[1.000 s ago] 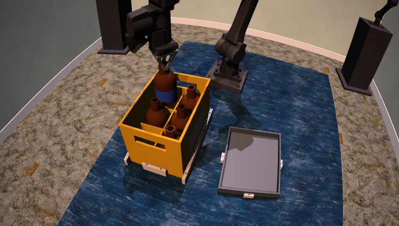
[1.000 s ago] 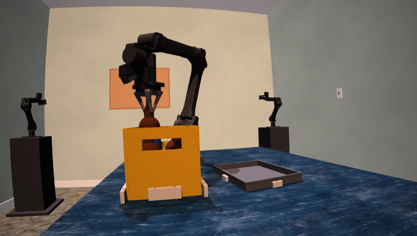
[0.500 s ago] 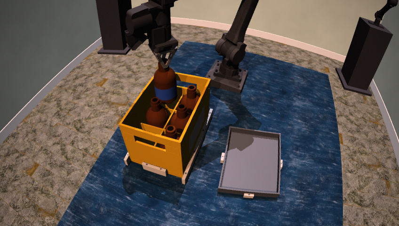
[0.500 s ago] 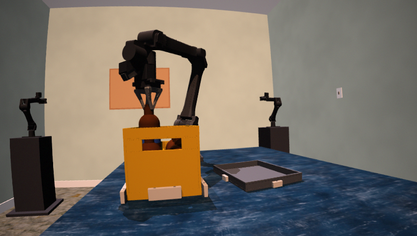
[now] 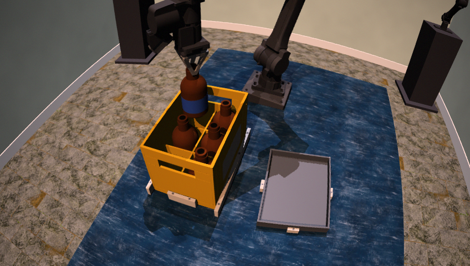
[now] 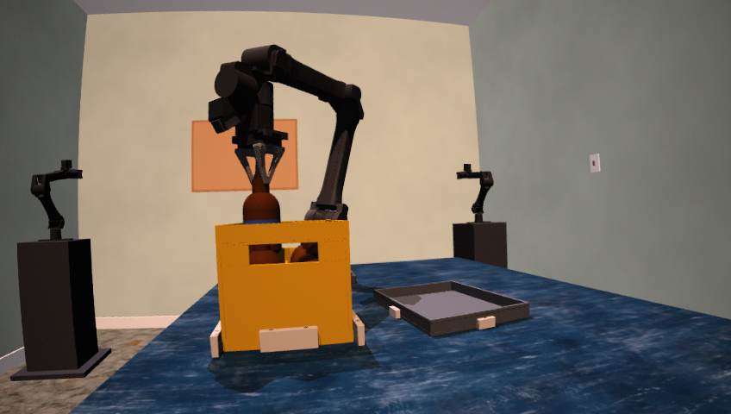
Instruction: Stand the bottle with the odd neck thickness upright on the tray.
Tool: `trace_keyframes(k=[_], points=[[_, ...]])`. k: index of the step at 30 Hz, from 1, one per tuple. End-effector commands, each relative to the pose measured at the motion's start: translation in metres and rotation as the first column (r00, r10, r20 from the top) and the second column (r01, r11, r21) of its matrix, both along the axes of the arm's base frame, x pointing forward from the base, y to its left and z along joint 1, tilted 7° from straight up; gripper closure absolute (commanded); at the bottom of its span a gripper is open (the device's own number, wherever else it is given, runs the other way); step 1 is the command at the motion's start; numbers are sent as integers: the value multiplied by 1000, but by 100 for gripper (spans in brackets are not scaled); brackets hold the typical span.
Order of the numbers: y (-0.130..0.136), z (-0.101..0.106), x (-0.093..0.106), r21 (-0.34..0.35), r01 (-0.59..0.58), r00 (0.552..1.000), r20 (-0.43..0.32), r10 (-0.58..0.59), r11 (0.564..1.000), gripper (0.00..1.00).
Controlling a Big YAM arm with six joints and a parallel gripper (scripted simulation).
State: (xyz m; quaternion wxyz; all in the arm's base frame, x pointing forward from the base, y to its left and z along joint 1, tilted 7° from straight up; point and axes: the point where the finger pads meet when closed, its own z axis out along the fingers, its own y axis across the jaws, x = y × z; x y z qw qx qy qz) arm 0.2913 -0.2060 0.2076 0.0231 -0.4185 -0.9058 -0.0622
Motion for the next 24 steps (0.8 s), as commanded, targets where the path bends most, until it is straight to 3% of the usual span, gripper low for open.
trace_keyframes(k=[1, 24], points=[[-14, 35, 10, -49, 2, 998, 57, 1, 999, 100], [-15, 47, 9, -52, 1, 998, 60, 2, 999, 100]])
